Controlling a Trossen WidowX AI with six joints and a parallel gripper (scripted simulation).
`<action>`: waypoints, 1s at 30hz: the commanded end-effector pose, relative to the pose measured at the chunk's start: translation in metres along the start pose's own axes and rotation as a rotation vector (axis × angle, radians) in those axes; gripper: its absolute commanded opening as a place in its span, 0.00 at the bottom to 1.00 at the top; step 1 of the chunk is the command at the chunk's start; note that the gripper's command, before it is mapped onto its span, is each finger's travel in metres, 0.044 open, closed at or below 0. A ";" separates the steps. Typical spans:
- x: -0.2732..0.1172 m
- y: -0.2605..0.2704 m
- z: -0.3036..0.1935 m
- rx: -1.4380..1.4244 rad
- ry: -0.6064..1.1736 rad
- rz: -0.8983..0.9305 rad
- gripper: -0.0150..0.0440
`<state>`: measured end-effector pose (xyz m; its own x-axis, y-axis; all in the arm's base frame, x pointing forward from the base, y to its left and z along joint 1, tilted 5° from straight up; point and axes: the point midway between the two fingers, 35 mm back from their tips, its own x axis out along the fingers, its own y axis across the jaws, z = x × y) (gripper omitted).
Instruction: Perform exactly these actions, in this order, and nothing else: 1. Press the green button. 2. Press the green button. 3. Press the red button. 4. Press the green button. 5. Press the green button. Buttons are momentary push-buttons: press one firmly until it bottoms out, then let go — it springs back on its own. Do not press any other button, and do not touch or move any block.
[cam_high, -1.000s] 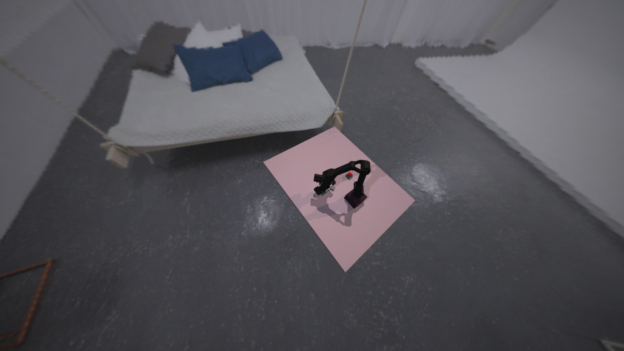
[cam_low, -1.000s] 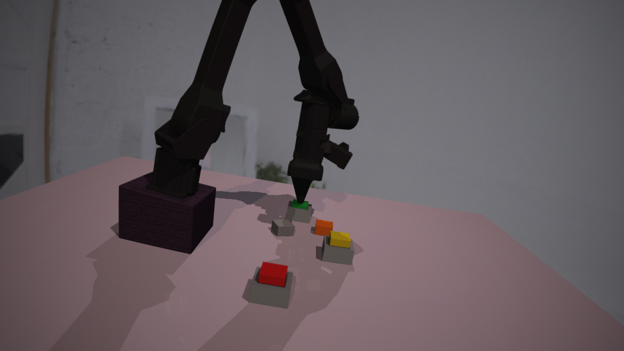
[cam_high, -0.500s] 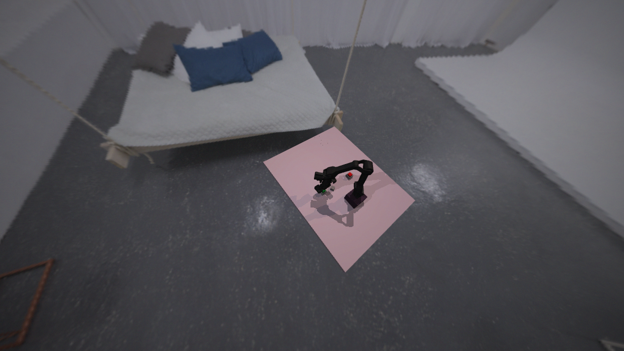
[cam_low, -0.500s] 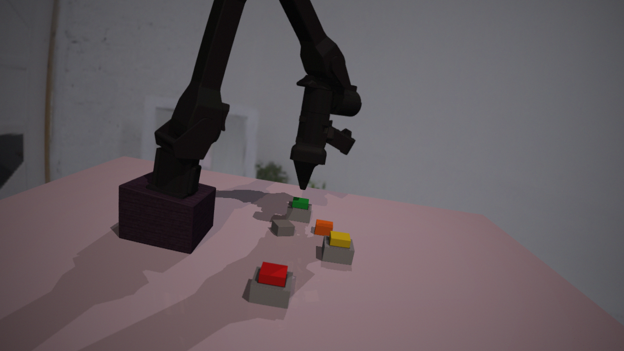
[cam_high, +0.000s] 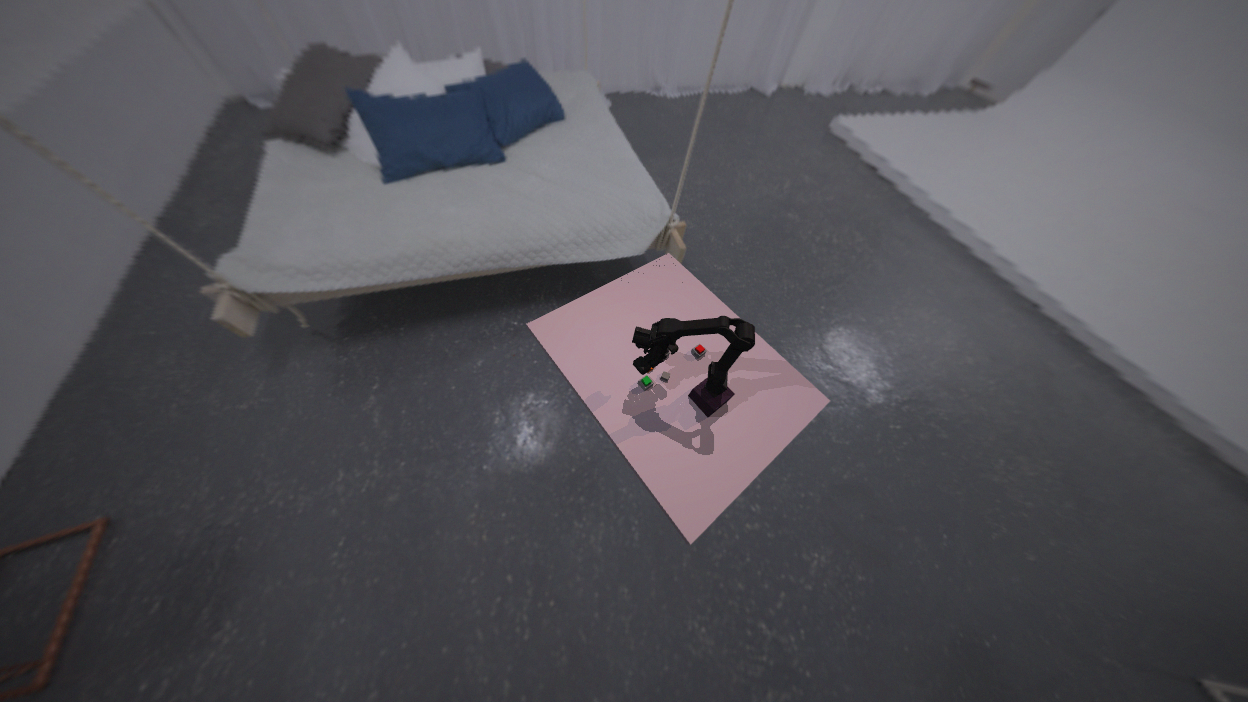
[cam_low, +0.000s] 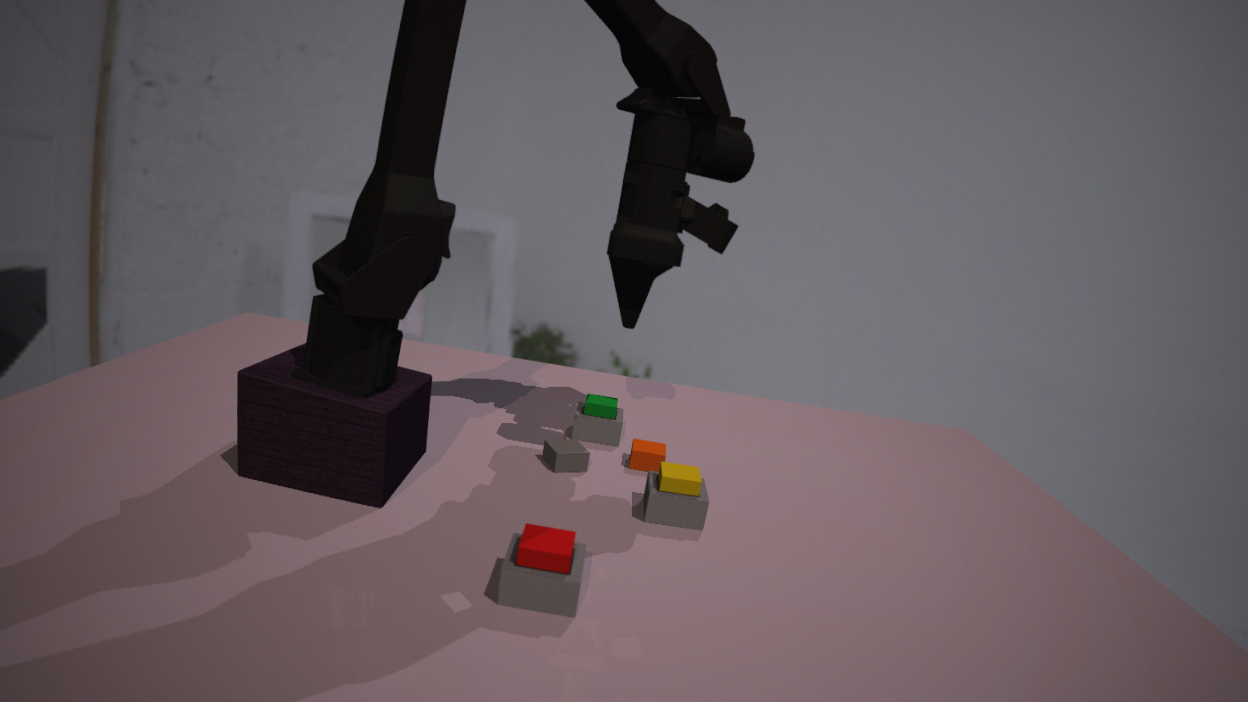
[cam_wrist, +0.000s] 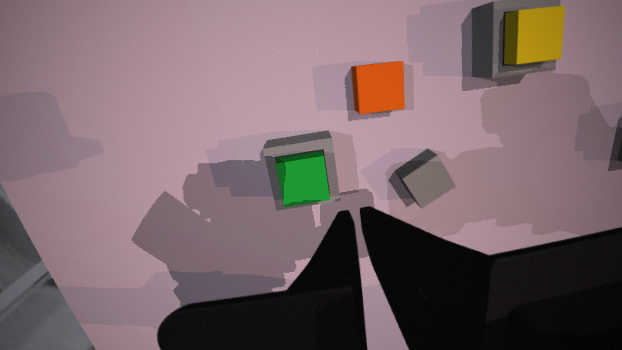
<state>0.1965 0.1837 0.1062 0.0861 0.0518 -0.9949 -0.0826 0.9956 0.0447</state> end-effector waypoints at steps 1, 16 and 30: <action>-0.002 -0.042 0.018 0.010 0.002 -0.007 0.29; -0.002 -0.216 0.015 0.009 0.010 -0.018 0.29; -0.003 -0.291 -0.036 0.008 -0.002 -0.021 0.29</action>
<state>0.1885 -0.1056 0.0948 0.0839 0.0271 -0.9961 -0.0645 0.9977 0.0217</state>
